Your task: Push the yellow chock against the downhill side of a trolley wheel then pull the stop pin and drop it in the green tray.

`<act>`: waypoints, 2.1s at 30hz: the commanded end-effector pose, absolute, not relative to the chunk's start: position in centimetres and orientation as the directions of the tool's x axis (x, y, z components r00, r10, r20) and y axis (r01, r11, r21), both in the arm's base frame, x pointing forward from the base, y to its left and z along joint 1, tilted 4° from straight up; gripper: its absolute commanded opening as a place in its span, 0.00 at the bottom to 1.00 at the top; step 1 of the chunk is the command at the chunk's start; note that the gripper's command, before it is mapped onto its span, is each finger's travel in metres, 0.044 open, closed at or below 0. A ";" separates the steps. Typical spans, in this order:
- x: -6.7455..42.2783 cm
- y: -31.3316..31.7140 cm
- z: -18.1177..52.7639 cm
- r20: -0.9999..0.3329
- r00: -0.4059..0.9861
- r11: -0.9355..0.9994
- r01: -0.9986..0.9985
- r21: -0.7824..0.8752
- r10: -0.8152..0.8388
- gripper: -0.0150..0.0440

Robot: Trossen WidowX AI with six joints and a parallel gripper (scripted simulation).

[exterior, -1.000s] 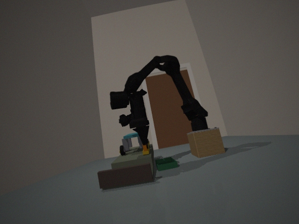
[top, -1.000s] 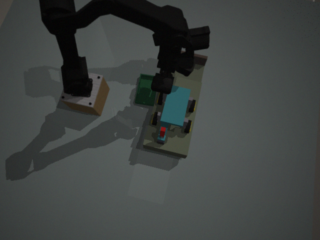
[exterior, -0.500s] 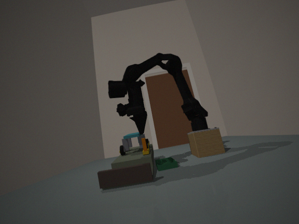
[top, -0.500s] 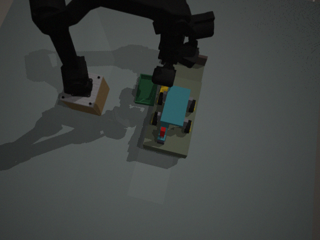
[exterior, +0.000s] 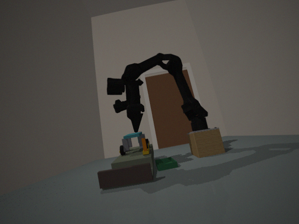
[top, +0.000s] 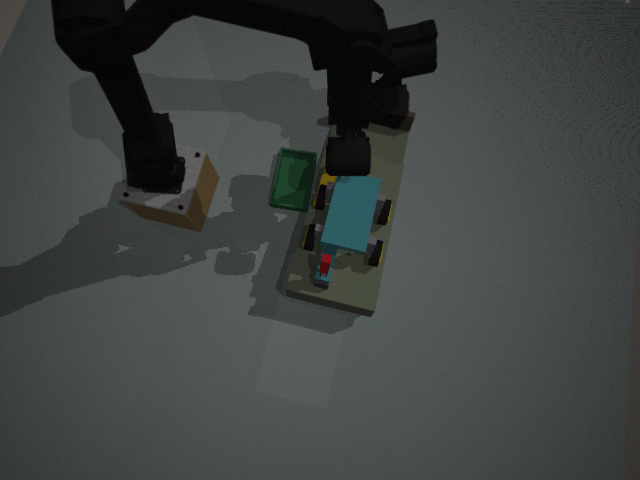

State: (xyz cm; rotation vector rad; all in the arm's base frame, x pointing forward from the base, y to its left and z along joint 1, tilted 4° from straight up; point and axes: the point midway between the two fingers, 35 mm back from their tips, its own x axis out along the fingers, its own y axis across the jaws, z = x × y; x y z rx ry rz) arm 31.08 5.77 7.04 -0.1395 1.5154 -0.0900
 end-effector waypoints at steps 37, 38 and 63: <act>29.7 -10.5 11.3 -0.944 -0.055 0.264 -0.964 -0.035 -0.326 0.58; 29.5 -10.9 11.4 -0.942 -0.061 0.229 -0.973 -0.017 -0.330 0.58; 29.1 -12.2 9.3 -0.939 -0.070 0.177 -0.984 0.010 -0.338 0.58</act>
